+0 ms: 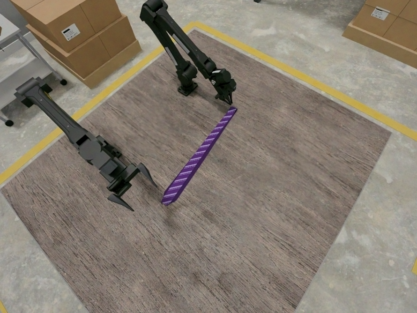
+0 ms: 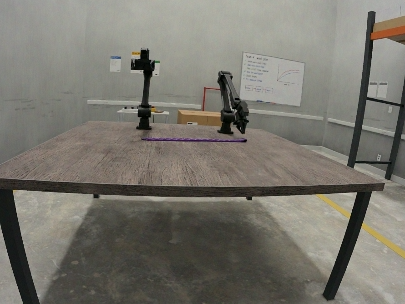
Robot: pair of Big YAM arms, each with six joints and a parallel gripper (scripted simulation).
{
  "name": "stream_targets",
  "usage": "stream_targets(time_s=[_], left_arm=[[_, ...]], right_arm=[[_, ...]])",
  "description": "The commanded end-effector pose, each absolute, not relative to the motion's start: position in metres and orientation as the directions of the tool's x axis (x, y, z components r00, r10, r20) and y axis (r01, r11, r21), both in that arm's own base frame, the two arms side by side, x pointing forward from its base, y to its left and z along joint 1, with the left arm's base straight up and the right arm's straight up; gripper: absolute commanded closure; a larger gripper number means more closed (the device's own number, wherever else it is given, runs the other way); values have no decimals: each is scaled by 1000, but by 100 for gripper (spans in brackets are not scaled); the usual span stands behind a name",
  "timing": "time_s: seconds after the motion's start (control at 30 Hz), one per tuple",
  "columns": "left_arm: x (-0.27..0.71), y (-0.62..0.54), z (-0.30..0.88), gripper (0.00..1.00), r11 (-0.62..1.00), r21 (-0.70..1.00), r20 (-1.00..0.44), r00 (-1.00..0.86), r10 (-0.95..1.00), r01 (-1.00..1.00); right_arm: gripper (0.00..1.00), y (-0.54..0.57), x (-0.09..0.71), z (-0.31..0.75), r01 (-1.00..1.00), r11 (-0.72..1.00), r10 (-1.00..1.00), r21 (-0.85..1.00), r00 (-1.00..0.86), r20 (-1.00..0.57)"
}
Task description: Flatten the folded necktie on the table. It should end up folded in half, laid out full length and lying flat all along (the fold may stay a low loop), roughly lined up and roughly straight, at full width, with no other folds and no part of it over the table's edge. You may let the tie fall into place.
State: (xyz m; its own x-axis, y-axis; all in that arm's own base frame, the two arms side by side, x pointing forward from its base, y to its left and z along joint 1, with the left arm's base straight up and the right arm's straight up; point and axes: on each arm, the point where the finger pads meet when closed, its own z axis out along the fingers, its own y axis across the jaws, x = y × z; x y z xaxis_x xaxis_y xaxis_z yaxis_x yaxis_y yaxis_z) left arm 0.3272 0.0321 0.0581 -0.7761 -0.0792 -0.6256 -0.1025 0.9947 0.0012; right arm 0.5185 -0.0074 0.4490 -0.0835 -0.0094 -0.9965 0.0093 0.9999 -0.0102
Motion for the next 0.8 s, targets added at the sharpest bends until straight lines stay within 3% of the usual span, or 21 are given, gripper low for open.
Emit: stream_targets(time_s=[0.0,0.23,0.77], left_arm=[[339,36,68,88,994,-1,-654,-752,-81,-106],[336,37,61,96,994,0,-643,-762,-83,-108],[336,37,61,96,994,0,-643,-762,-83,-108]], right_arm=[[0,0,521,481,-1,1000,1,1,-21,-1000],[0,0,521,481,-1,1000,1,1,-21,-1000],[0,0,521,481,-1,1000,1,1,-21,-1000]])
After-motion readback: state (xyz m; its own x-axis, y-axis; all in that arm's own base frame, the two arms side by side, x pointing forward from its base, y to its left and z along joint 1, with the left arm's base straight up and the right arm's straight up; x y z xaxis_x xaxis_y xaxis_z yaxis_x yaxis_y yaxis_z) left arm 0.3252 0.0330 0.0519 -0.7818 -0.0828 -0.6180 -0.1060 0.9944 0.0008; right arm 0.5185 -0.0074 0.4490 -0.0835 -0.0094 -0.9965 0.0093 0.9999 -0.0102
